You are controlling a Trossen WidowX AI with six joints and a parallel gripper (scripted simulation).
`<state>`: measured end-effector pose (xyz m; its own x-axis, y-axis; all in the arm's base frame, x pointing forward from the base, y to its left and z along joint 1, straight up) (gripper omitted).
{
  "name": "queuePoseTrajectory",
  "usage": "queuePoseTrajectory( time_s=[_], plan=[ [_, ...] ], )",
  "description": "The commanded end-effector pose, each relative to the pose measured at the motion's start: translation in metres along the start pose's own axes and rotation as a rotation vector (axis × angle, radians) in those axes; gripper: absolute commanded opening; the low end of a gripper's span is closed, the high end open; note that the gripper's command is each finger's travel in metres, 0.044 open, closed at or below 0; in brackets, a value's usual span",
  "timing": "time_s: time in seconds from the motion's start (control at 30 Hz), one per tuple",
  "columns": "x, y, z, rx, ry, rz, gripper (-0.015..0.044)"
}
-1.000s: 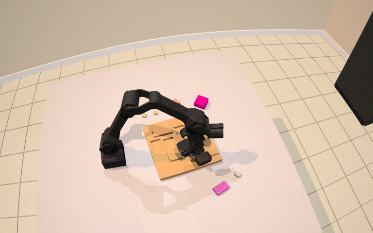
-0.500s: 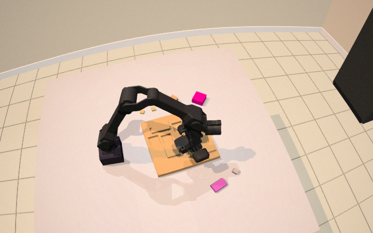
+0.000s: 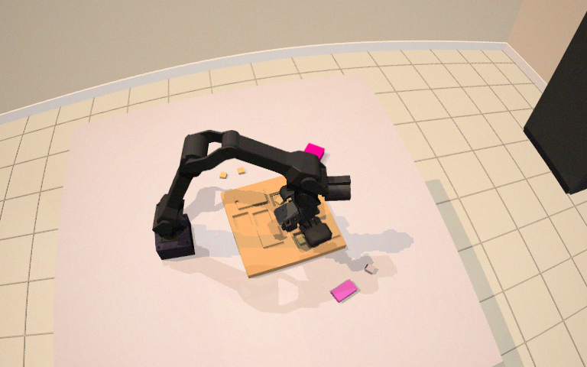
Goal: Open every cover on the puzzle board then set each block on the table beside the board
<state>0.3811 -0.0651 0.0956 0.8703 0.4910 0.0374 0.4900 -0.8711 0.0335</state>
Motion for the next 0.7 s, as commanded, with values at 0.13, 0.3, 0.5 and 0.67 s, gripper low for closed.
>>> queuePoseTrajectory(
  time_s=[0.13, 0.3, 0.5, 0.67],
  plan=[
    [-0.001, -0.002, 0.006, 0.01, -0.005, -0.004, 0.0144],
    [0.0, -0.002, 0.021, 0.01, -0.005, -0.004, 0.0144],
    [-0.001, -0.003, 0.032, 0.01, -0.005, -0.004, 0.0144],
    [-0.001, -0.003, 0.032, 0.01, -0.005, -0.004, 0.0144]
  ],
)
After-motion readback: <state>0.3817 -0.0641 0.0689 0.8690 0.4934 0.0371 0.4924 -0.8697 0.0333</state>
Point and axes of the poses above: the point midway between the two fingers, 35 mm back from their tips, its own z axis out along the fingers, its own y axis across the jaws, x = y × z, the point moved 3 cm from there along -z, back along the fingers, and after that the axes turned 15 degrees about -z, right-handed, at the moved point
